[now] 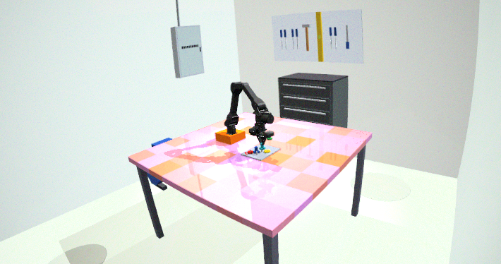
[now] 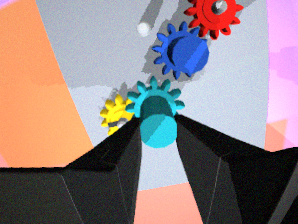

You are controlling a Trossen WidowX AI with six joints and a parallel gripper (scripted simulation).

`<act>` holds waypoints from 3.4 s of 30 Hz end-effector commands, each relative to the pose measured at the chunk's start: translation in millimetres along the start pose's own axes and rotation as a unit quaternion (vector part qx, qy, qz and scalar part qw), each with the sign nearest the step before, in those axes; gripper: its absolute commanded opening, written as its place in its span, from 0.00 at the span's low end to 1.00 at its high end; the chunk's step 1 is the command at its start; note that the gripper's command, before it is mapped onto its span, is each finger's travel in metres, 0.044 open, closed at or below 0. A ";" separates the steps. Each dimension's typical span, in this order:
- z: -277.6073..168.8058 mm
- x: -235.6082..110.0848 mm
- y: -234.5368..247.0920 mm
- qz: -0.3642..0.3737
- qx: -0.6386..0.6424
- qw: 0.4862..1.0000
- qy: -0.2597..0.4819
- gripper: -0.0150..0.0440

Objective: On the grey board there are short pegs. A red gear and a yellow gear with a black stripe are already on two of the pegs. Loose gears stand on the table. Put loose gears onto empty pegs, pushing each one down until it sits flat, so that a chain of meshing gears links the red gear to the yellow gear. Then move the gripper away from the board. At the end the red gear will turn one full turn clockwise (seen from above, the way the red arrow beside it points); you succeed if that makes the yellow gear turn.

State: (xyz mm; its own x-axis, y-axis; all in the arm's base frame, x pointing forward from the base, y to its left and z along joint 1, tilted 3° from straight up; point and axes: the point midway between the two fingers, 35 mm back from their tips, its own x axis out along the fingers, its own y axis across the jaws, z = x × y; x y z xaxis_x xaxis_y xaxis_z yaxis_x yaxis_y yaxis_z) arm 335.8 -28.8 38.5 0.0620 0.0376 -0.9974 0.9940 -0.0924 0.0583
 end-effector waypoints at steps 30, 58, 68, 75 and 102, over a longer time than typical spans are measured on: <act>0.0 5.0 -4.5 -0.011 -0.169 0.985 0.005 0.25; -1.5 9.2 -4.6 -0.012 0.021 1.000 0.003 0.25; -0.4 9.3 -6.4 -0.012 -0.113 0.993 0.004 0.25; -0.3 10.0 -4.4 -0.011 -0.186 0.983 0.005 0.25; -1.2 13.3 -4.3 -0.012 0.065 0.998 0.002 0.25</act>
State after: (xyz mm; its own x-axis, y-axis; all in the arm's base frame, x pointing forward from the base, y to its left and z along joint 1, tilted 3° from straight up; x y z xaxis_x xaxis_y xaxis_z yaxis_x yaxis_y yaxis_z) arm 331.6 -27.4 25.7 0.0375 0.0450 -0.9983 0.9820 -0.1869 0.0285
